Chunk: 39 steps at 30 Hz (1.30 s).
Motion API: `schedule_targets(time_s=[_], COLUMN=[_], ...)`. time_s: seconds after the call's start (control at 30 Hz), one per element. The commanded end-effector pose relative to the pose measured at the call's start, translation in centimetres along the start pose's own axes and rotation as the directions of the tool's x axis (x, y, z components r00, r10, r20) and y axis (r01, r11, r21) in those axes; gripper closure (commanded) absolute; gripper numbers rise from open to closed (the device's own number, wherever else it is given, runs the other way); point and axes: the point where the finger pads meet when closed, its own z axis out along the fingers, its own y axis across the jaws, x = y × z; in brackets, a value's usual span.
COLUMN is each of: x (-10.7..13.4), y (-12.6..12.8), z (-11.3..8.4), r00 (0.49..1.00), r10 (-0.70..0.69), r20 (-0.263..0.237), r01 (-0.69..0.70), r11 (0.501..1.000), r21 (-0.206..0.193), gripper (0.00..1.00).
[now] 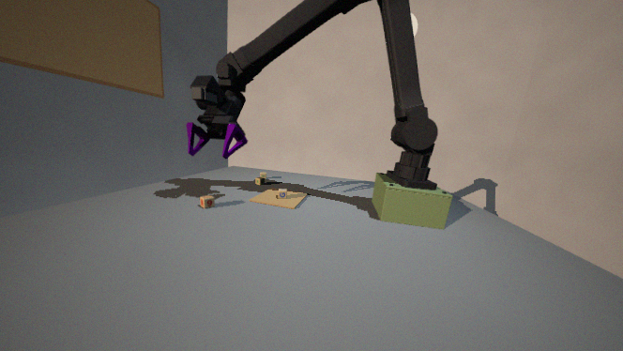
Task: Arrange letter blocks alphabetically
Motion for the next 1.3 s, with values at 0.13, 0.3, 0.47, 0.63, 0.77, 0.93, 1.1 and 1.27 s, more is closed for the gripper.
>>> schedule_targets(time_s=[0.13, 0.3, 0.47, 0.63, 0.77, 0.93, 1.1, 1.27], x=[-2.1, -2.1, -2.1, -2.1, -2.1, -2.1, 2.9, 7.2], y=[-2.5, -2.5, -2.5, -2.5, -2.5, -2.6, 3.3, 9.9], z=[-2.0, -2.0, -2.0, -2.0, -2.0, -2.5, -5.0, -7.7], r00=[0.999, 0.999, 0.999, 0.999, 0.999, 0.999, 1.000, 1.000], r10=[-0.047, -0.047, -0.047, -0.047, -0.047, -0.054, -0.023, -0.020], r20=[0.007, 0.007, 0.007, 0.007, 0.007, 0.006, -0.008, -0.009], r01=[0.047, 0.047, 0.047, 0.047, 0.047, 0.053, 0.023, 0.020], r11=[0.998, 0.998, 0.998, 0.998, 0.998, 0.997, 0.999, 0.999], r21=[0.046, 0.046, 0.046, 0.046, 0.046, 0.055, 0.034, 0.029], gripper=[0.00, 0.00, 0.00, 0.00, 0.00, 0.00, 0.00, 0.00])
